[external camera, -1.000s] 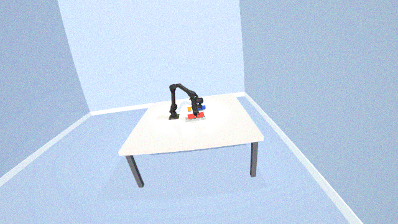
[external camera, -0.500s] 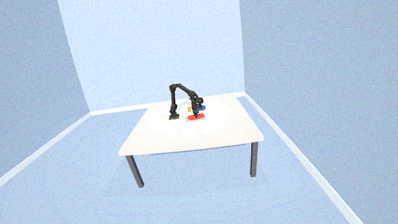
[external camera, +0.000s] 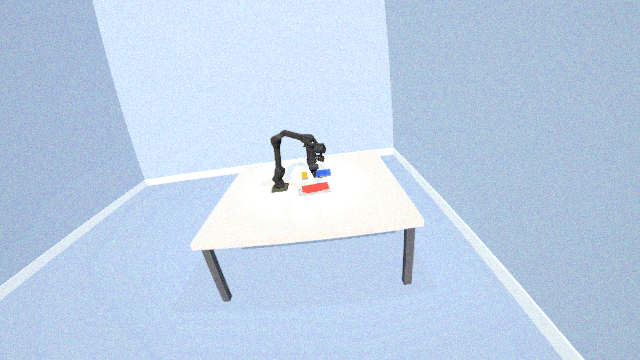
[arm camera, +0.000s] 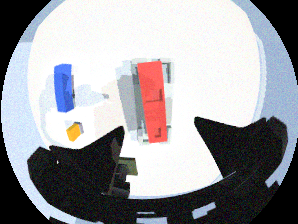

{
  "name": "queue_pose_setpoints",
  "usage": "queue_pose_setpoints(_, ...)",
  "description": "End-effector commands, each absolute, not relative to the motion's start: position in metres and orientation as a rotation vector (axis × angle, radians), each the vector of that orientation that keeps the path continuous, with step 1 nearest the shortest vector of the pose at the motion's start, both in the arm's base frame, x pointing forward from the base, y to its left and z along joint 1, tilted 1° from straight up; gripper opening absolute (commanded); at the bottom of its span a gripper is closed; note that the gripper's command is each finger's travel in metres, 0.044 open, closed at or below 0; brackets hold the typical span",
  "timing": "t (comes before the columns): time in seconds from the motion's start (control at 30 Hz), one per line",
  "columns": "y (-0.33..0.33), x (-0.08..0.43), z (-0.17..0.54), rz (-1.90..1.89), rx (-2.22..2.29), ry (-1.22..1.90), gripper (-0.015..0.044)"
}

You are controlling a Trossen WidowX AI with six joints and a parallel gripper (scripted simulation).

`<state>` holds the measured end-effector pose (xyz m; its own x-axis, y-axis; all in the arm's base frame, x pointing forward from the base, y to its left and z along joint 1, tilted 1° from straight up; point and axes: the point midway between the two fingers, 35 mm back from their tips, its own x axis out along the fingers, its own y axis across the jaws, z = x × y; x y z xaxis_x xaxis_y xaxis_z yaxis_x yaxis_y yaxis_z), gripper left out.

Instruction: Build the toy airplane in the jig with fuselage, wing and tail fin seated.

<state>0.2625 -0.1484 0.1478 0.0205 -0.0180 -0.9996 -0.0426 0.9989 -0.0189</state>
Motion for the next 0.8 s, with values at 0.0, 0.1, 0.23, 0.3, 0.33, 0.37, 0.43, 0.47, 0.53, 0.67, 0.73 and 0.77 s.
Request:
queue_pose_setpoints(0.0,-0.147,0.261,0.165,0.02,-0.051,1.551,0.044)
queue_pose_setpoints(0.1,-0.148,0.261,0.165,0.01,-0.041,1.551,0.044)
queue_pose_setpoints(0.23,-0.149,0.263,0.166,-0.146,0.118,1.545,0.044)
queue_pose_setpoints(0.3,-0.149,0.263,0.166,-0.156,0.128,1.544,0.044)
queue_pose_setpoints(0.33,-0.149,0.263,0.166,-0.156,0.128,1.544,0.044)
queue_pose_setpoints(0.37,-0.149,0.263,0.166,-0.156,0.128,1.544,0.044)
queue_pose_setpoints(0.43,-0.147,0.265,0.165,-0.155,0.127,1.544,0.044)
queue_pose_setpoints(0.47,-0.141,0.27,0.165,-0.155,0.125,1.543,0.044)
queue_pose_setpoints(0.53,-0.118,0.285,0.163,-0.151,0.117,1.54,0.044)
queue_pose_setpoints(0.67,-0.063,0.312,0.16,-0.143,0.102,1.529,0.044)
queue_pose_setpoints(0.73,-0.034,0.322,0.158,-0.139,0.104,1.526,0.044)
queue_pose_setpoints(0.77,-0.019,0.327,0.156,-0.138,0.11,1.527,0.044)
